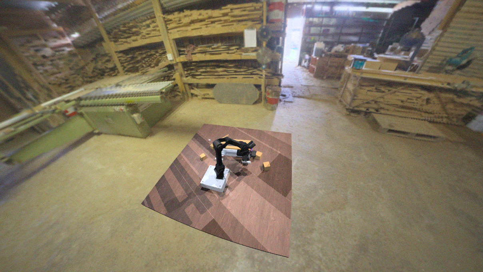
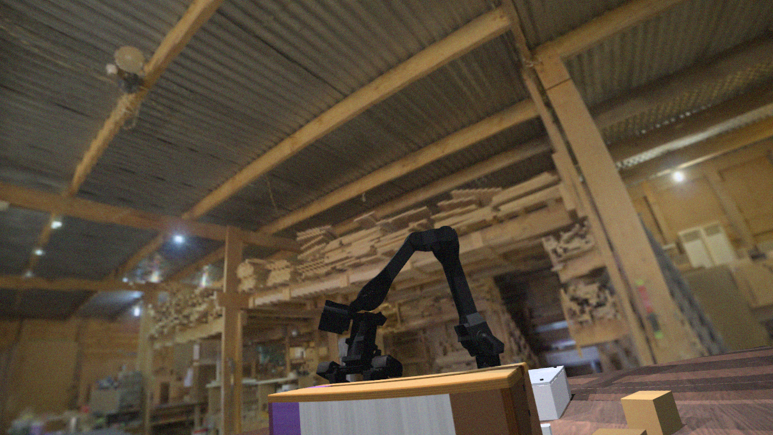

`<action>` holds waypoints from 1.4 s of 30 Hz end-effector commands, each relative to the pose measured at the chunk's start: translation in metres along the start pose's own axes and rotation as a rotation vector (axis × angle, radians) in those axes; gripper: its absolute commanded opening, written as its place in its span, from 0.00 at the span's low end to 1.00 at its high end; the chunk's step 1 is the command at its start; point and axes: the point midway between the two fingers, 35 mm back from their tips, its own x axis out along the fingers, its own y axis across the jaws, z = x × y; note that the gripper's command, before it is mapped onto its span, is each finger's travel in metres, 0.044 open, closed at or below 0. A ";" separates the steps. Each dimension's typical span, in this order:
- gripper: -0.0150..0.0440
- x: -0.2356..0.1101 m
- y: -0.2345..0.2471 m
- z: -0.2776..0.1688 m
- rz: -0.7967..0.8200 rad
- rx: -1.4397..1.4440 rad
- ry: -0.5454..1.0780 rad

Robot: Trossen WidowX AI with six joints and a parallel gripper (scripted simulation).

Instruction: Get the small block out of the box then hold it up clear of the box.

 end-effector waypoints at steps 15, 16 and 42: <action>0.74 0.030 0.000 0.013 -0.006 0.008 -0.004; 0.74 0.031 0.000 0.013 -0.006 0.008 -0.004; 0.43 0.057 -0.001 0.025 -0.006 0.009 -0.005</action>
